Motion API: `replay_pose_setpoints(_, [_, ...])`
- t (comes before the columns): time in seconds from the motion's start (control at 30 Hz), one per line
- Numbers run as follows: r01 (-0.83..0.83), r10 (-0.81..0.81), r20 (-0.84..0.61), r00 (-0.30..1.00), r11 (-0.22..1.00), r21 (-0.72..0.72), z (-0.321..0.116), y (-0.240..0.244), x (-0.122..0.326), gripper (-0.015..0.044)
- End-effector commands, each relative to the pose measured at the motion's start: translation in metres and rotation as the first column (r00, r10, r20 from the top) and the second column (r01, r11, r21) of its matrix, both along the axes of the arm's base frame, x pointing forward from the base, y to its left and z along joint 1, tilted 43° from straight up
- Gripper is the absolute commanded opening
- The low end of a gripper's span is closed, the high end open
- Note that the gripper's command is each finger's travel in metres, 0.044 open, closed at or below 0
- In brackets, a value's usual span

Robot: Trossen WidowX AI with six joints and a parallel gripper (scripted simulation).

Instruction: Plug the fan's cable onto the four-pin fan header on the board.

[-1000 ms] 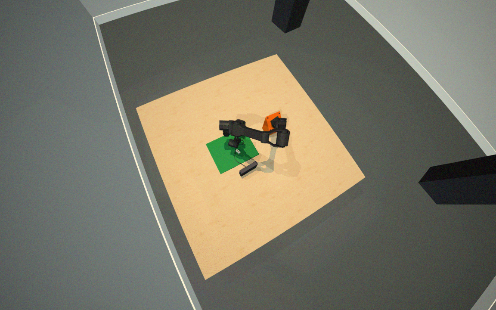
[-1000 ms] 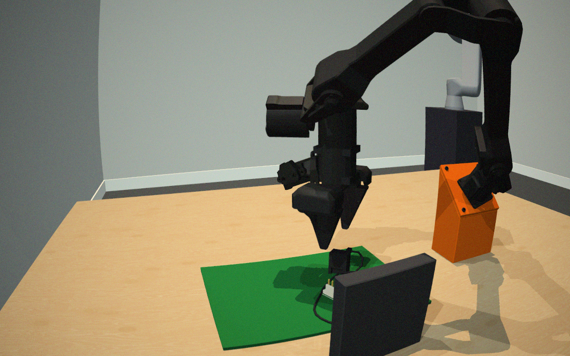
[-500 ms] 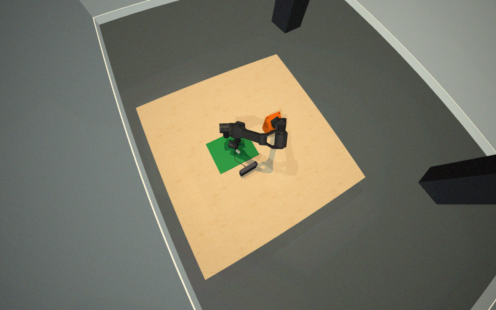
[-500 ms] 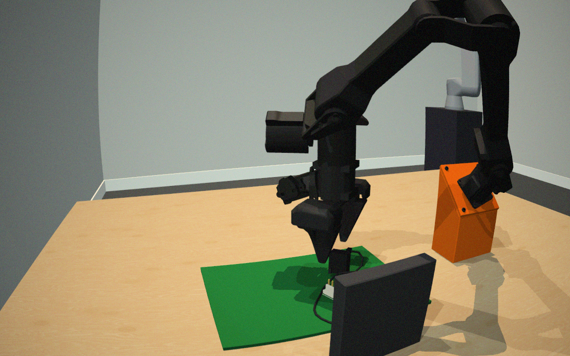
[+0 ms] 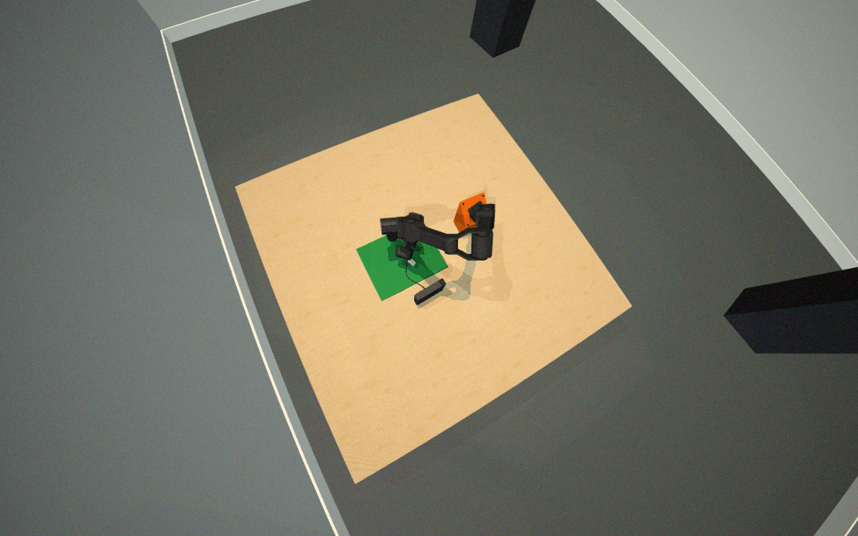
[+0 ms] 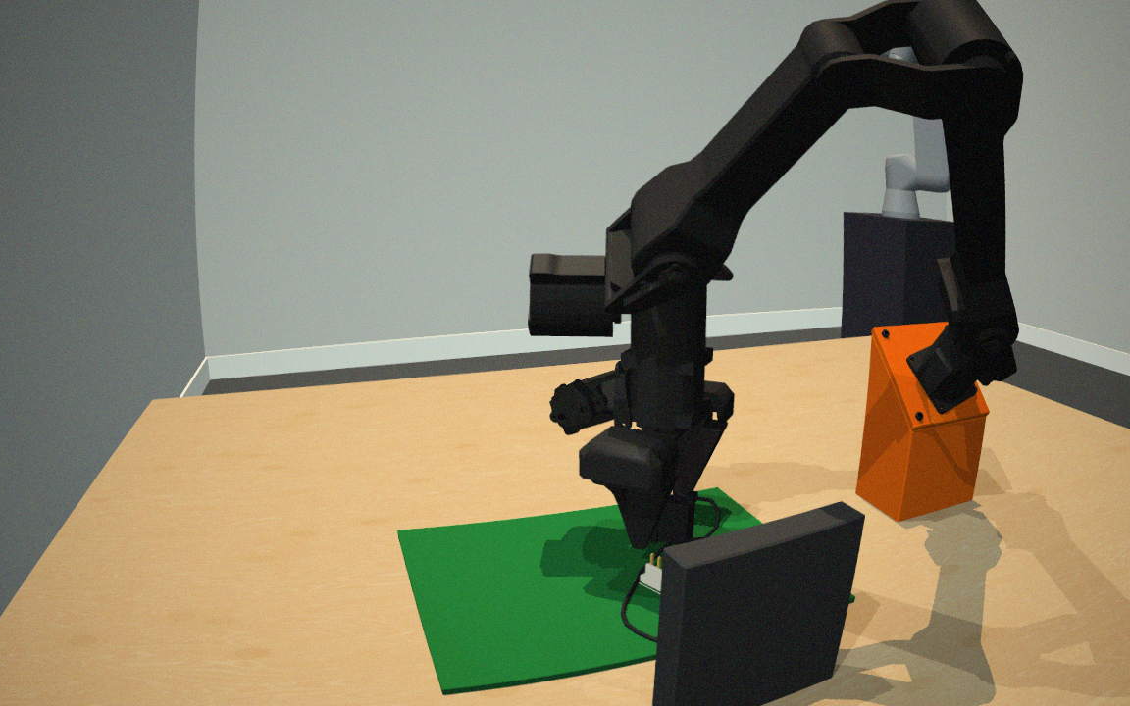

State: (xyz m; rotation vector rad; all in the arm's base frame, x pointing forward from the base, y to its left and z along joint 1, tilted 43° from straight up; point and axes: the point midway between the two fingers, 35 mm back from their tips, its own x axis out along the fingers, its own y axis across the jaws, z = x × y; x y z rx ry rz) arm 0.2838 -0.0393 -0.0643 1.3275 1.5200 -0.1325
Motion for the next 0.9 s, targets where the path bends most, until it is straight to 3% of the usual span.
replay_pose_setpoints(0.0, [0.007,-0.006,-0.014,1.0,1.0,0.011,-0.0046,0.0037,-0.0028,0.044])
replay_pose_setpoints(0.17, [0.007,-0.006,-0.014,1.0,1.0,0.011,-0.0046,0.0037,-0.0028,0.044])
replay_pose_setpoints(0.7, [0.001,-0.001,-0.005,1.0,1.0,0.003,-0.0027,0.0021,-0.0012,0.002])
replay_pose_setpoints(0.87, [0.002,-0.002,-0.008,1.0,1.0,0.003,0.0049,-0.0056,-0.0025,0.0])
